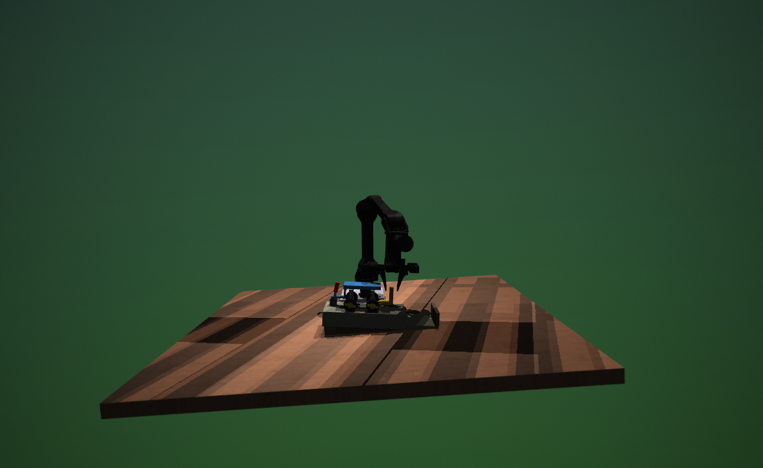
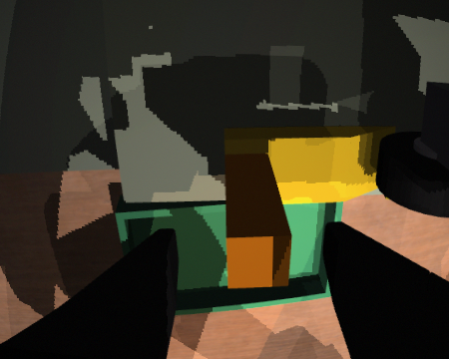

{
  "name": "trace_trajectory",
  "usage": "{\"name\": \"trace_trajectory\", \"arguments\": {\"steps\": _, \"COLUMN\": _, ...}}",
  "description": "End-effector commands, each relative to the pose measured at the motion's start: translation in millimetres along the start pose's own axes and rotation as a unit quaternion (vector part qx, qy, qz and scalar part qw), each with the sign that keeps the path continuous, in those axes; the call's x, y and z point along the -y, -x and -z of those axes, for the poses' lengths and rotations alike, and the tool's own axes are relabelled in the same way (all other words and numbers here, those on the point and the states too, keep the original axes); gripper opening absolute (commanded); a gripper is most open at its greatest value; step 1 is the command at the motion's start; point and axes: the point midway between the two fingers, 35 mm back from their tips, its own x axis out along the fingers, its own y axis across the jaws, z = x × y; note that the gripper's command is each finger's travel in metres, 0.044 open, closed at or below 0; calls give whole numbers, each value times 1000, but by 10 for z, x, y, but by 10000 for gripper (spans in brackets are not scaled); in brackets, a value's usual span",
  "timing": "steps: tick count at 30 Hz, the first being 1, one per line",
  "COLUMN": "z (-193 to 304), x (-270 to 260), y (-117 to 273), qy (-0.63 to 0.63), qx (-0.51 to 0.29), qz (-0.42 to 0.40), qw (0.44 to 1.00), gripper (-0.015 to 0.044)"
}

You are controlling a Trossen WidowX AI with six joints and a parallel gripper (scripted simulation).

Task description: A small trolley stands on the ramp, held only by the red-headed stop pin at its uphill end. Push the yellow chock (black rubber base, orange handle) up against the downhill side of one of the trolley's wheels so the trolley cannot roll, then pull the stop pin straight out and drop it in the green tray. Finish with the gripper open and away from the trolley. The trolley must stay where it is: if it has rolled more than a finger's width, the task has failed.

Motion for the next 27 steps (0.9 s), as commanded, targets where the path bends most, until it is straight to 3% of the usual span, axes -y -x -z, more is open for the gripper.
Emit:
{"name": "trace_trajectory", "arguments": {"steps": 1, "z": -6, "x": 4, "y": 151, "qy": -3, "qx": 6, "qz": 1, "qw": 1000, "gripper": 190}}
{"name": "trace_trajectory", "arguments": {"steps": 10, "z": -15, "x": 7, "y": 375, "qy": -3, "qx": 6, "qz": 1, "qw": 1000, "gripper": 190}}
{"name": "trace_trajectory", "arguments": {"steps": 14, "z": -4, "x": -2, "y": 285, "qy": 0, "qx": 3, "qz": -1, "qw": 1000, "gripper": 295}}
{"name": "trace_trajectory", "arguments": {"steps": 18, "z": -27, "x": 3, "y": 354, "qy": 43, "qx": 20, "qz": -10, "qw": 999, "gripper": 190}}
{"name": "trace_trajectory", "arguments": {"steps": 27, "z": -191, "x": 311, "y": 498, "qy": 210, "qx": 44, "qz": 8, "qw": 977, "gripper": 190}}
